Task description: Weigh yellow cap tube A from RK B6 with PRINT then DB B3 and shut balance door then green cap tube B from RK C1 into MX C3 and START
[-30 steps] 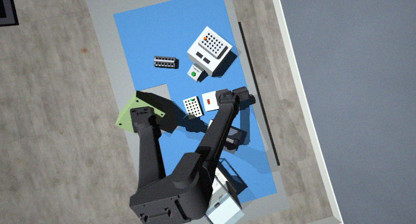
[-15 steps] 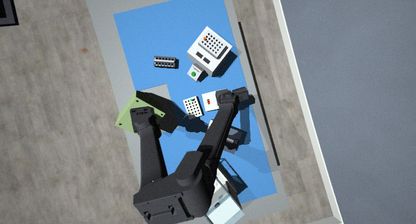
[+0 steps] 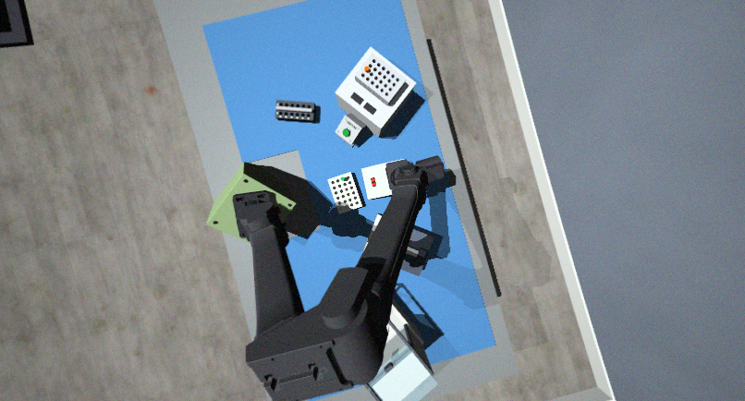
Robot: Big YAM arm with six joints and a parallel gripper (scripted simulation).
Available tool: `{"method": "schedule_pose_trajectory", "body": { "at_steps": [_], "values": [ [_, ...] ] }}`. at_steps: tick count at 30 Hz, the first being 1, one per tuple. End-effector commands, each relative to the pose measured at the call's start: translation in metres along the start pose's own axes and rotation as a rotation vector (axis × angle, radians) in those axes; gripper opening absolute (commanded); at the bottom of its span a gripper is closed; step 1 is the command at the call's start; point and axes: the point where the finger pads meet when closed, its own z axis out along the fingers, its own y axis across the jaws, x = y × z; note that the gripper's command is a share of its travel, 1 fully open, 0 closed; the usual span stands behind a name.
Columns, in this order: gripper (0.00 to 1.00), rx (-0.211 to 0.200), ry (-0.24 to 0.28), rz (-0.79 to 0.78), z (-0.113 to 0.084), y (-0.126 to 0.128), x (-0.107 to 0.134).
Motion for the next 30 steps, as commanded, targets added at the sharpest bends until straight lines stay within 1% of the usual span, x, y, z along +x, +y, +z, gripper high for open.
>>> {"method": "schedule_pose_trajectory", "body": {
  "at_steps": [1, 4, 5, 16, 17, 18, 19, 26, 27, 30],
  "values": [
    [0.09, 0.001, -0.001, -0.001, 0.008, -0.003, -0.001],
    [0.09, 0.001, 0.0, -0.003, 0.009, -0.003, 0.0],
    [0.09, -0.003, -0.022, 0.004, -0.001, 0.0, -0.01],
    [0.09, -0.003, -0.022, 0.004, -0.001, 0.0, -0.009],
    [0.09, -0.002, -0.014, -0.005, 0.002, -0.002, -0.002],
    [0.09, -0.001, -0.008, -0.005, 0.005, -0.002, 0.0],
    [0.09, -0.003, -0.022, 0.004, -0.002, 0.0, -0.009],
    [0.09, -0.003, -0.022, 0.004, -0.002, 0.0, -0.009],
    [0.36, -0.003, -0.022, 0.004, -0.002, 0.0, -0.009],
    [0.36, -0.003, -0.022, 0.004, -0.002, 0.0, -0.009]
  ]
}}
